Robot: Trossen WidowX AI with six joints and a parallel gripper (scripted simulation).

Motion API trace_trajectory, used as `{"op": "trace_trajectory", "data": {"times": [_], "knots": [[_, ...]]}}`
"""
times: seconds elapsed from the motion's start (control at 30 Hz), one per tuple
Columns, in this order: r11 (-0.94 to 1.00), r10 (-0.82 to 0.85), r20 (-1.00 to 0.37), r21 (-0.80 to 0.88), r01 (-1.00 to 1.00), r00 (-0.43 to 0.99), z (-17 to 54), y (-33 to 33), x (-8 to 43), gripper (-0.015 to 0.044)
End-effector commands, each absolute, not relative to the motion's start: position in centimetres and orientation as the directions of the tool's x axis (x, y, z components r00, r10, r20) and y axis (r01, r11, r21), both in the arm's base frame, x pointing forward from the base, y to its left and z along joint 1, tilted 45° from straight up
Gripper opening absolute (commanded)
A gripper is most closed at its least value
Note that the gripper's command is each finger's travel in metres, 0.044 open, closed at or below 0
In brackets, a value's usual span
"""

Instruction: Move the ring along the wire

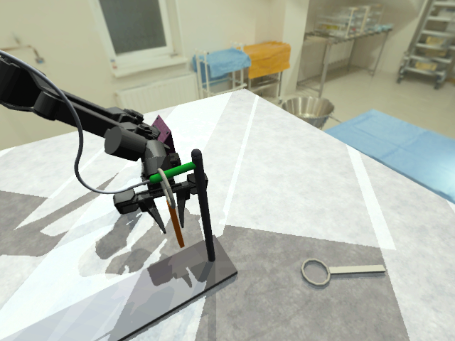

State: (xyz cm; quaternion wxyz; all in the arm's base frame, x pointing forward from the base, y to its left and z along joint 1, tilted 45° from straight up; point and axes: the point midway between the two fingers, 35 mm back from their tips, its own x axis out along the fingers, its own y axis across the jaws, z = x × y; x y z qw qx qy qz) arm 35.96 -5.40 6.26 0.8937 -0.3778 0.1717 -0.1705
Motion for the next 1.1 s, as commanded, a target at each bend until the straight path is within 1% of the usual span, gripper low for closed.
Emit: {"op": "trace_trajectory", "data": {"times": [0.0, 0.3, 0.9, 0.97, 1.07], "knots": [[0.657, -0.434, -0.178, -0.733, 0.175, 0.883, 6.5, -4.9, 35.1, 0.016], [0.655, -0.433, -0.18, -0.736, 0.171, 0.883, 7.0, -3.4, 31.9, 0.016], [0.655, -0.433, -0.18, -0.736, 0.171, 0.883, 7.0, -3.4, 31.9, 0.016], [0.654, -0.429, -0.185, -0.739, 0.163, 0.884, 7.1, -3.0, 31.4, 0.0213], [0.661, -0.427, -0.192, -0.733, 0.16, 0.884, 7.6, -1.8, 29.2, 0.0291]]}}
